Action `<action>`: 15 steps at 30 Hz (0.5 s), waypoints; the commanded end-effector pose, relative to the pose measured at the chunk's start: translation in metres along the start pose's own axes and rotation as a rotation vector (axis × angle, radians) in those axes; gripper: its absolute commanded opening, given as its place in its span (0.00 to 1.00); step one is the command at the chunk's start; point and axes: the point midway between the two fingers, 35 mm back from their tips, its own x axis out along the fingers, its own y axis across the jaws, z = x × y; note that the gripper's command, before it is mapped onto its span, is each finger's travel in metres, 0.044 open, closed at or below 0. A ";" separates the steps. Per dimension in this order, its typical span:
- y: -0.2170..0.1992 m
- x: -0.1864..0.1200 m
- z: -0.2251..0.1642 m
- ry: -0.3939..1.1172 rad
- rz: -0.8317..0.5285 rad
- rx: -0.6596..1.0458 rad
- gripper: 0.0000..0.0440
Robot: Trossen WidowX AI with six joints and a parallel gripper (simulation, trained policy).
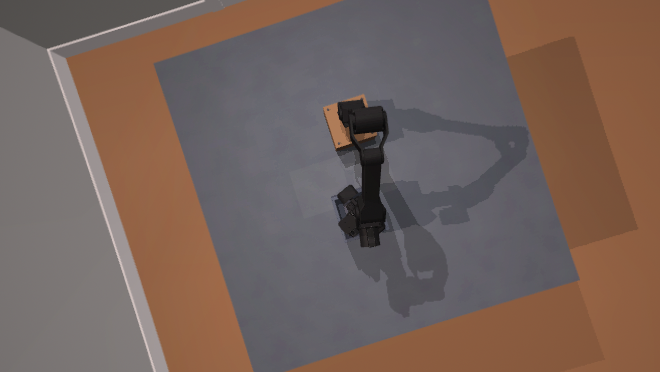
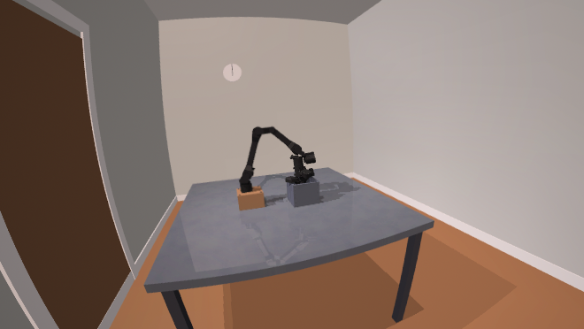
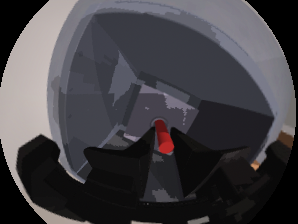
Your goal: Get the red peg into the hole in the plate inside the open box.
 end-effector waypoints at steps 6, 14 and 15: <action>0.006 -0.007 0.004 0.064 0.024 -0.011 0.35; 0.012 -0.021 0.011 0.147 0.077 0.006 0.39; 0.012 -0.023 0.012 0.155 0.084 0.008 0.40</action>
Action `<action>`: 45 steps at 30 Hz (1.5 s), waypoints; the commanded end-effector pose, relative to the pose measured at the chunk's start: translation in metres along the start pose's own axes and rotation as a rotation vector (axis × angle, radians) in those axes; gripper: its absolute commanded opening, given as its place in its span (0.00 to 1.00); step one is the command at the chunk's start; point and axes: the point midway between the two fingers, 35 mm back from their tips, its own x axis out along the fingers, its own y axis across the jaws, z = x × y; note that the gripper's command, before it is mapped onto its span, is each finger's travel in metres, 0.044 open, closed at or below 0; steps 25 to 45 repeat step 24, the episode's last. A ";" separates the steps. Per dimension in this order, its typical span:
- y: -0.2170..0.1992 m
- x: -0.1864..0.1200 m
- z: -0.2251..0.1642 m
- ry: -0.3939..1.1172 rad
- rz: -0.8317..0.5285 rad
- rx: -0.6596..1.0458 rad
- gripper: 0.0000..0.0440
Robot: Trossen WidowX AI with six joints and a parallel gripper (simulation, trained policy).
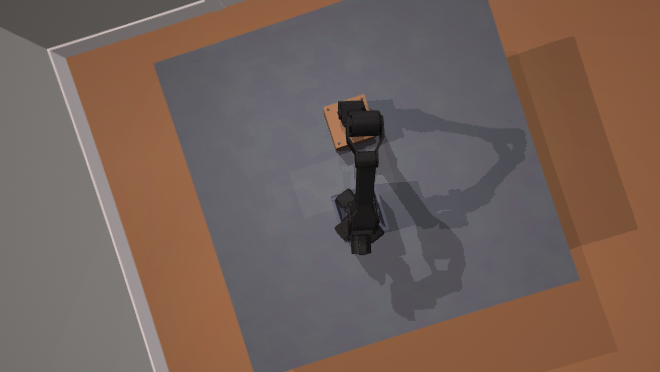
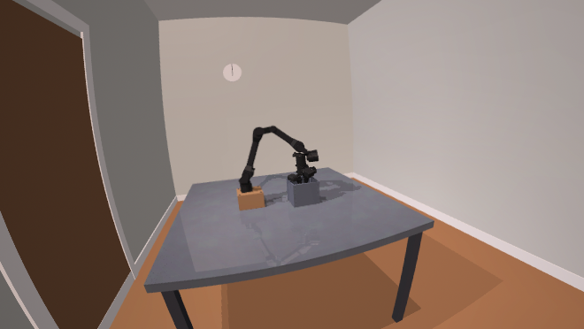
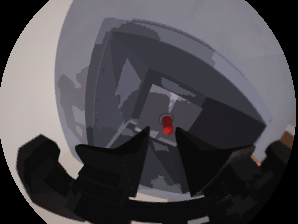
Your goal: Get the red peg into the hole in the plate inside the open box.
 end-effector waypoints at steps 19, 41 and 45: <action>0.026 -0.058 0.028 0.069 0.202 0.010 0.49; 0.034 -0.078 0.038 0.056 0.266 0.001 0.50; 0.034 -0.078 0.038 0.056 0.266 0.001 0.50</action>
